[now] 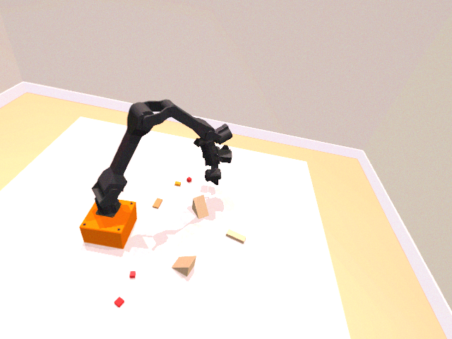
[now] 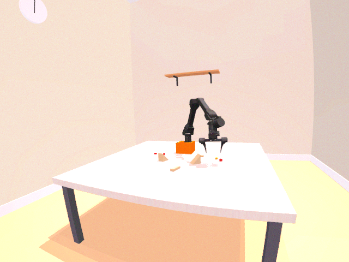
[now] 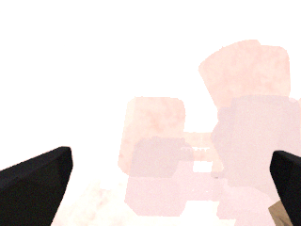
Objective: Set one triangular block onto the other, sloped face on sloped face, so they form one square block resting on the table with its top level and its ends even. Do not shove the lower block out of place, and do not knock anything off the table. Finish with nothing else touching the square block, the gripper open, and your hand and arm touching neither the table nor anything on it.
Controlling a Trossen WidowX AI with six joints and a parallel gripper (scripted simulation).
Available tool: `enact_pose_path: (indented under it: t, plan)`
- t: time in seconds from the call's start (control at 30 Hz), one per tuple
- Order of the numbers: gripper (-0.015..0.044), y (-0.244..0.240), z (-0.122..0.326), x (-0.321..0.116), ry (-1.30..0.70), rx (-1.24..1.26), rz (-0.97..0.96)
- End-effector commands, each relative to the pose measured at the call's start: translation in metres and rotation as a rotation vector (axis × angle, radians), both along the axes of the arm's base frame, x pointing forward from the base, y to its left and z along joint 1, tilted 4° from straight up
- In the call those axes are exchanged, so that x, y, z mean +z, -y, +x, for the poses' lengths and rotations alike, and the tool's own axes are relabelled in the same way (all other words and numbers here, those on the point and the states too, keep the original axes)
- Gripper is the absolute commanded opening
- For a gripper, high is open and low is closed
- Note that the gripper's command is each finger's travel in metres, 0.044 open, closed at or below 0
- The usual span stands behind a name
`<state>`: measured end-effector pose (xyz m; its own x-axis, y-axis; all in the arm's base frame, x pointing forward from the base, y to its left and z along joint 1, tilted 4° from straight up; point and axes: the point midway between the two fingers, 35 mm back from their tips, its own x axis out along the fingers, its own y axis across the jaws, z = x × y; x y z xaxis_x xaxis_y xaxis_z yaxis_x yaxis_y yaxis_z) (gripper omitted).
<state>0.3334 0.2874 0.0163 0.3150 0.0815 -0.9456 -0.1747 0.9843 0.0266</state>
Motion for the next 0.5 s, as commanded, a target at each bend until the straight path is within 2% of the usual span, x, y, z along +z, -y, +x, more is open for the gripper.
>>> enact_pose_path:
  t: [0.0,0.23,0.47]
  plan:
    - [0.0440,0.060,0.036,-0.010,-0.099,-0.084,-0.060]
    - [0.0440,0.178,0.073,-0.015,-0.265,-0.241,-0.126]
    - [0.0440,0.275,0.075,-0.009,-0.437,-0.341,-0.131]
